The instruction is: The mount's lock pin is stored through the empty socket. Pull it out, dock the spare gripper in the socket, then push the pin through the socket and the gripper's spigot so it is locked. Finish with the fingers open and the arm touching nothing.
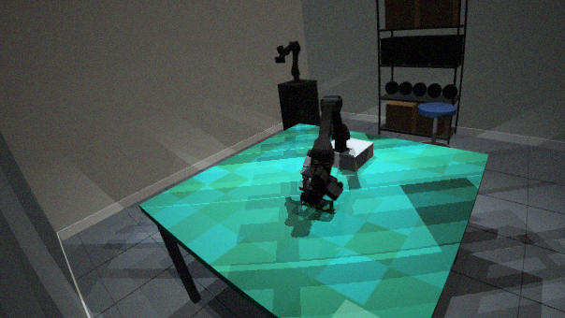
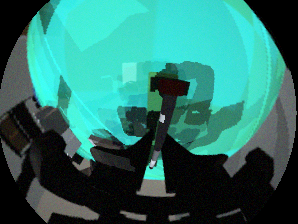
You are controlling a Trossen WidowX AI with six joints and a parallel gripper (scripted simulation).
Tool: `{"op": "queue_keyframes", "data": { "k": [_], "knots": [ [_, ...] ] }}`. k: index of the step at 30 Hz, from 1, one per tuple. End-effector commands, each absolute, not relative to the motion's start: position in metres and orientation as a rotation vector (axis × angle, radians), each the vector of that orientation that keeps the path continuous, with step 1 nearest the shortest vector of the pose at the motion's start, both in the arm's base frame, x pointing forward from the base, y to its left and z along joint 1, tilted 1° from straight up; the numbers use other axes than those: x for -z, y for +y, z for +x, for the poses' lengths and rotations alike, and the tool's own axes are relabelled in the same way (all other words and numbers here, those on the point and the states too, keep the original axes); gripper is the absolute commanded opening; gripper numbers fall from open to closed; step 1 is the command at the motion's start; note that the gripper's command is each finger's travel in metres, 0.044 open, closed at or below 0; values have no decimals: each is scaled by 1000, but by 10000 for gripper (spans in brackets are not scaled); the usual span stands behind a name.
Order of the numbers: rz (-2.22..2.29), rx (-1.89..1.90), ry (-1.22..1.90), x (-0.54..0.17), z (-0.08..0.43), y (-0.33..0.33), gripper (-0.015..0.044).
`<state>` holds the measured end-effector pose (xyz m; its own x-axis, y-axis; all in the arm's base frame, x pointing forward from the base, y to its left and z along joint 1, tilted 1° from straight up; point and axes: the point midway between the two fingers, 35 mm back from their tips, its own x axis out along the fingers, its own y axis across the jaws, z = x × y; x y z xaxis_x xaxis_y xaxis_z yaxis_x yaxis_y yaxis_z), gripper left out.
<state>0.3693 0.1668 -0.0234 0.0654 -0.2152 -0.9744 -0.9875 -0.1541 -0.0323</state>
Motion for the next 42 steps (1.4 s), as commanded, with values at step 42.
{"op": "queue_keyframes", "data": {
  "k": [42],
  "knots": [
    [-1516, -1177, 1252, -42, 361, 165, 0]
  ]
}}
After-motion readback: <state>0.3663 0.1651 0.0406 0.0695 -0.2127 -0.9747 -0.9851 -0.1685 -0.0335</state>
